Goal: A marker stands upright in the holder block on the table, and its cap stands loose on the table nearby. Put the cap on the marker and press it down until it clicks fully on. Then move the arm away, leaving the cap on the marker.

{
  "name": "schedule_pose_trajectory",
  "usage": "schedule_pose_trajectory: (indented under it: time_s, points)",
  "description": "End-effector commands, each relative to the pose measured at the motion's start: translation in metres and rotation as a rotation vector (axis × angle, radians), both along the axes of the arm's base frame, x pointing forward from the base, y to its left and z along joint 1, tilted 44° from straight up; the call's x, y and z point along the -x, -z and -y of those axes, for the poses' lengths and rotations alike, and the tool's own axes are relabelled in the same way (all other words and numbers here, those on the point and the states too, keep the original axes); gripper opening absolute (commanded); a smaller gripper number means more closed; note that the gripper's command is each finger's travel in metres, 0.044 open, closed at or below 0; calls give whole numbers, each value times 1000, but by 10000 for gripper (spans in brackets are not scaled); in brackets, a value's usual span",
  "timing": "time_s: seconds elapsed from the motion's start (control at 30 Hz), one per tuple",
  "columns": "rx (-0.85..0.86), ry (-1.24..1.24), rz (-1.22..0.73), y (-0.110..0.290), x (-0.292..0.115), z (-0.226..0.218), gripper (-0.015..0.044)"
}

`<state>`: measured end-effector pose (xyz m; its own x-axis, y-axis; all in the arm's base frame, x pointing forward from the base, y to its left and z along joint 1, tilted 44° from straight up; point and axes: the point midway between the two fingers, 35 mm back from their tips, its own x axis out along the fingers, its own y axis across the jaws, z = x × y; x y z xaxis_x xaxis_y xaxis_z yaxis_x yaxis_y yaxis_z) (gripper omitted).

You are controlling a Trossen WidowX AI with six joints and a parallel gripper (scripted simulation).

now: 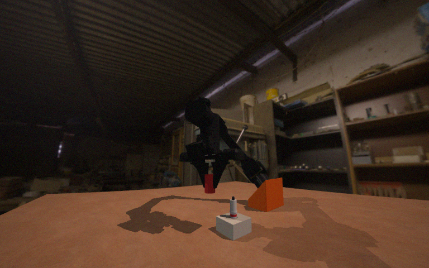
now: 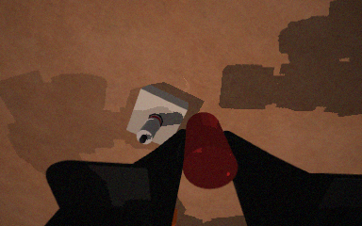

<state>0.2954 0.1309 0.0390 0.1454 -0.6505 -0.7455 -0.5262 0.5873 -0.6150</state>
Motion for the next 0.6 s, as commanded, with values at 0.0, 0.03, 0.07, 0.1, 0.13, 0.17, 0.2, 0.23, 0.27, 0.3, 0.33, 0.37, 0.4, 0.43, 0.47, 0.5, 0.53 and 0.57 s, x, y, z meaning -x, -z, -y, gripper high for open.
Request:
schedule_pose_trajectory:
  time_s: [0.0, 0.03, 0.07, 0.1, 0.13, 0.17, 0.2, 0.23, 0.27, 0.3, 0.33, 0.37, 0.4, 0.43, 0.47, 0.5, 0.53, 0.57]
  points:
    - [3, 5, -2, 8, 15, -11, 0]
    - [4, 6, -1, 9, 18, -13, 0]
    - [6, 7, -1, 11, 21, -15, 0]
    - [7, 7, -1, 12, 24, -17, 0]
    - [9, 8, 0, 14, 27, -19, 0]
    - [11, 9, 0, 16, 30, -21, 0]
    - [12, 9, 1, 17, 33, -23, 0]
    - [14, 10, 1, 19, 37, -25, 0]
    - [16, 11, 2, 20, 40, -26, 0]
    - [18, 12, 2, 22, 43, -28, 0]
    - [20, 12, 3, 23, 46, -30, 0]
    - [22, 13, 4, 24, 49, -31, 0]
    - [23, 13, 4, 25, 51, -32, 0]
    - [24, 13, 5, 25, 51, -32, 0]
    - [24, 13, 5, 25, 51, -32, 0]
    - [24, 13, 5, 25, 51, -32, 0]
    - [24, 13, 5, 26, 51, -31, 0]
    - [24, 13, 5, 26, 51, -30, 0]
